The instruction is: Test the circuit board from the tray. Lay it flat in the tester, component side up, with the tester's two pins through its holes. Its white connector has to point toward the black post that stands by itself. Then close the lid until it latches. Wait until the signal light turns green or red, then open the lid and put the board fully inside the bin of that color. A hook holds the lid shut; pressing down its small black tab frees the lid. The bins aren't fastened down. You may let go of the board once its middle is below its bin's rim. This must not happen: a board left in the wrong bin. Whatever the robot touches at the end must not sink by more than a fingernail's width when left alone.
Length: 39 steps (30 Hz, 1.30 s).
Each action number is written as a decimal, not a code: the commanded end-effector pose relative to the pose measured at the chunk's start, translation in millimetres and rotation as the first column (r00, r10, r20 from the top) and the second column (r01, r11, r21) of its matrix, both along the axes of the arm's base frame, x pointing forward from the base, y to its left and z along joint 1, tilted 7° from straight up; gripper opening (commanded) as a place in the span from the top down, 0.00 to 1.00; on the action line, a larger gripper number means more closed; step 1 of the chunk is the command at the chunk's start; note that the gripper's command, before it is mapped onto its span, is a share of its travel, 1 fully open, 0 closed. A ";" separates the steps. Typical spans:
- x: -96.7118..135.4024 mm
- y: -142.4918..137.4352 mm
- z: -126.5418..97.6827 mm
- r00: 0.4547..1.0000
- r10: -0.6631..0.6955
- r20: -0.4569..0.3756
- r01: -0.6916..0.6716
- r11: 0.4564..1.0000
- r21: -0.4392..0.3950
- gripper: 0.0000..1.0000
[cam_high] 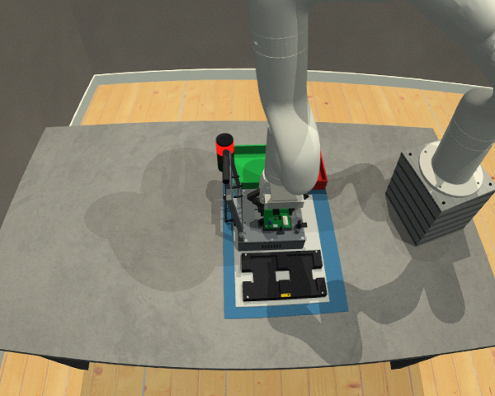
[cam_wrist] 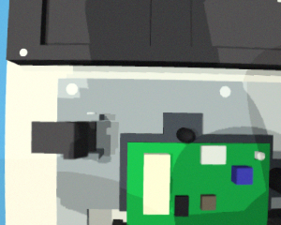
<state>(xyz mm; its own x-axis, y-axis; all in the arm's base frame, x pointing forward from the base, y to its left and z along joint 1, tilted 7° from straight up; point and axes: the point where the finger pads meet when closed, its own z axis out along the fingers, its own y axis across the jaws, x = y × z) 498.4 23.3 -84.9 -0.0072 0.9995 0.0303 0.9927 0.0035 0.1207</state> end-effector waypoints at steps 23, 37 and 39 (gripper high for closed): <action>0.6 0.0 0.4 1.000 0.000 0.001 0.000 1.000 0.000 0.21; 0.6 0.0 0.4 1.000 0.000 0.001 0.000 1.000 0.000 0.21; 0.6 0.0 0.4 1.000 0.000 0.001 0.000 1.000 0.000 0.21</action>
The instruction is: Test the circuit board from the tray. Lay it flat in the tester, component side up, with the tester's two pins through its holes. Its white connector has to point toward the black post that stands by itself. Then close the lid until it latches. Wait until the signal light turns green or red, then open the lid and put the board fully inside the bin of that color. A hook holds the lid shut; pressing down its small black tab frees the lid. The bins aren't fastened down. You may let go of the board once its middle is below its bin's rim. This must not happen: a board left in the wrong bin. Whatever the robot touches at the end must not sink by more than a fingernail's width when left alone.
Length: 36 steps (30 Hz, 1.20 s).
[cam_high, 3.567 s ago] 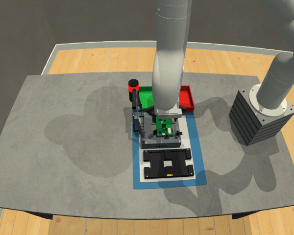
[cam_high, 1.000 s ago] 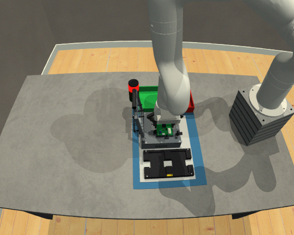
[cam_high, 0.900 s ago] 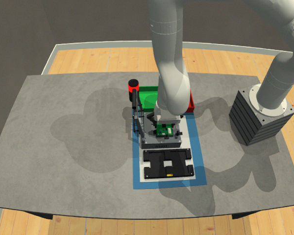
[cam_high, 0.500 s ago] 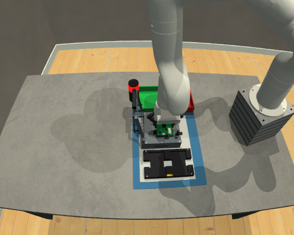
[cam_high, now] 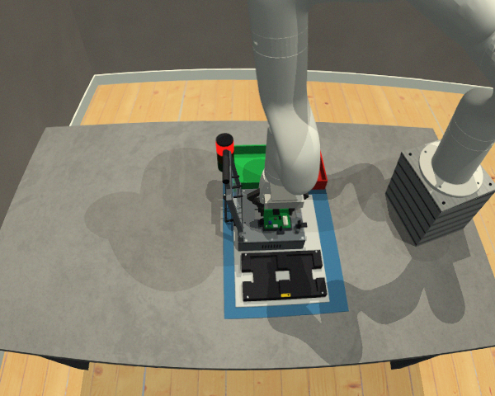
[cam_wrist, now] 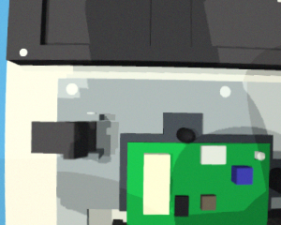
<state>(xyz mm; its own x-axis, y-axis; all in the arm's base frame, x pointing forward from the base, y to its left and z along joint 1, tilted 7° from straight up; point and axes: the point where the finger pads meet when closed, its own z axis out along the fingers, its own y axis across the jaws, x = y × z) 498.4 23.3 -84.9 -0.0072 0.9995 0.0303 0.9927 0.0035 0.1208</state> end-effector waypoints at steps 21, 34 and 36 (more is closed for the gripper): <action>0.2 -0.1 3.9 1.000 0.000 0.001 0.000 1.000 0.000 0.21; -0.1 -0.2 6.4 1.000 0.000 0.001 0.000 1.000 0.000 0.21; -0.1 -0.2 6.6 1.000 0.000 0.001 0.000 1.000 0.000 0.21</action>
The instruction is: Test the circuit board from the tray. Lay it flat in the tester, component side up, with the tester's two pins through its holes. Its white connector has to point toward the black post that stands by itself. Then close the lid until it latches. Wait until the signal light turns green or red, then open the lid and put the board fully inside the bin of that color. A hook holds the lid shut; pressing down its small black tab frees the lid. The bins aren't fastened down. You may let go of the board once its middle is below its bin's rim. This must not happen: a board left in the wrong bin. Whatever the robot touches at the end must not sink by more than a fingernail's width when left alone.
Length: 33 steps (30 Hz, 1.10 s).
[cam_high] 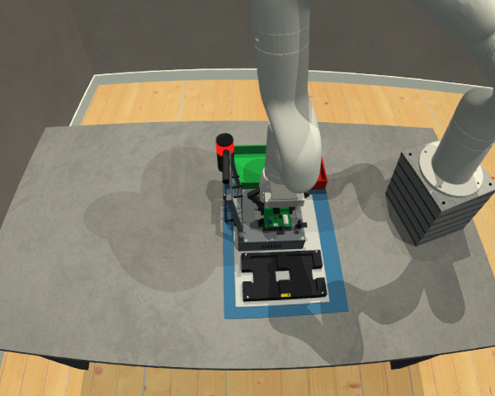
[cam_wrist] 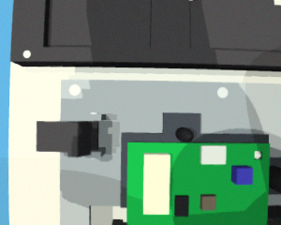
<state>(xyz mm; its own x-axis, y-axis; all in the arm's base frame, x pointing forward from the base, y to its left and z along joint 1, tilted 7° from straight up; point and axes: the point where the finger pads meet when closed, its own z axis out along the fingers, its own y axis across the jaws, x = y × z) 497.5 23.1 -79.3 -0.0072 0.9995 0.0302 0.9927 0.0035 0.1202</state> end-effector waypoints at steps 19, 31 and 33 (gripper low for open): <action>0.3 -0.1 5.3 1.000 0.000 0.002 0.000 1.000 0.000 0.21; -0.1 -0.2 8.2 1.000 0.000 0.002 0.000 1.000 0.000 0.21; -0.1 -0.2 8.7 1.000 0.000 0.002 0.000 1.000 0.000 0.21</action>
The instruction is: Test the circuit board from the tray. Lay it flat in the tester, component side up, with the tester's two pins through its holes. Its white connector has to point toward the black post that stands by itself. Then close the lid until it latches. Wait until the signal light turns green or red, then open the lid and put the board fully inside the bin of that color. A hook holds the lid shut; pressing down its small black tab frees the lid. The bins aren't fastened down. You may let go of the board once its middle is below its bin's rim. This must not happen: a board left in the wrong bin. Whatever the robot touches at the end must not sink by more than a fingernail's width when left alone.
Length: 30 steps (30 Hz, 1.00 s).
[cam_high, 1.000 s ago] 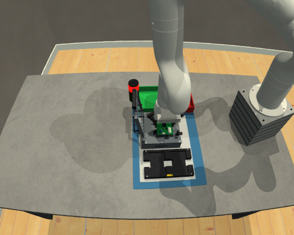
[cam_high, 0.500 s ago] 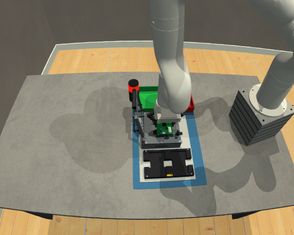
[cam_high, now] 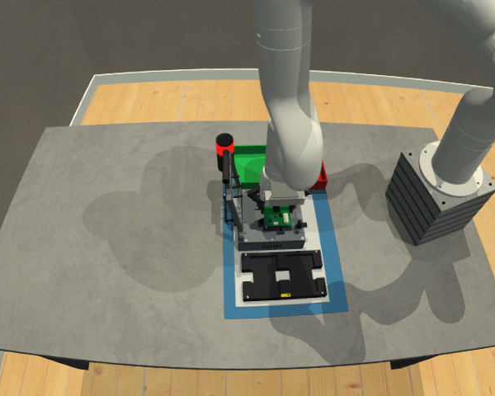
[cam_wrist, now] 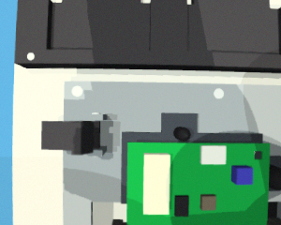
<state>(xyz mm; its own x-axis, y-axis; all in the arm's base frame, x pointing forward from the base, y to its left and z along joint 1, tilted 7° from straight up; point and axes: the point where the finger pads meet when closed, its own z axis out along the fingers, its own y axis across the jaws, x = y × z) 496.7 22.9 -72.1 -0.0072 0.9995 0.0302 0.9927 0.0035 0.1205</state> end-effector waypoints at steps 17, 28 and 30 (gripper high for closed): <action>0.2 -0.1 5.2 1.000 0.000 0.001 0.000 1.000 0.000 0.21; -0.1 -0.2 7.4 1.000 0.000 0.001 0.000 1.000 0.000 0.21; -0.1 -0.2 7.4 1.000 0.000 0.001 0.000 1.000 0.000 0.21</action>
<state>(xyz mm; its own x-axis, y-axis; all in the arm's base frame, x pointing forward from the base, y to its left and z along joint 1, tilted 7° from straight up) 495.9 22.7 -65.4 -0.0072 0.9995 0.0302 0.9927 0.0035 0.1207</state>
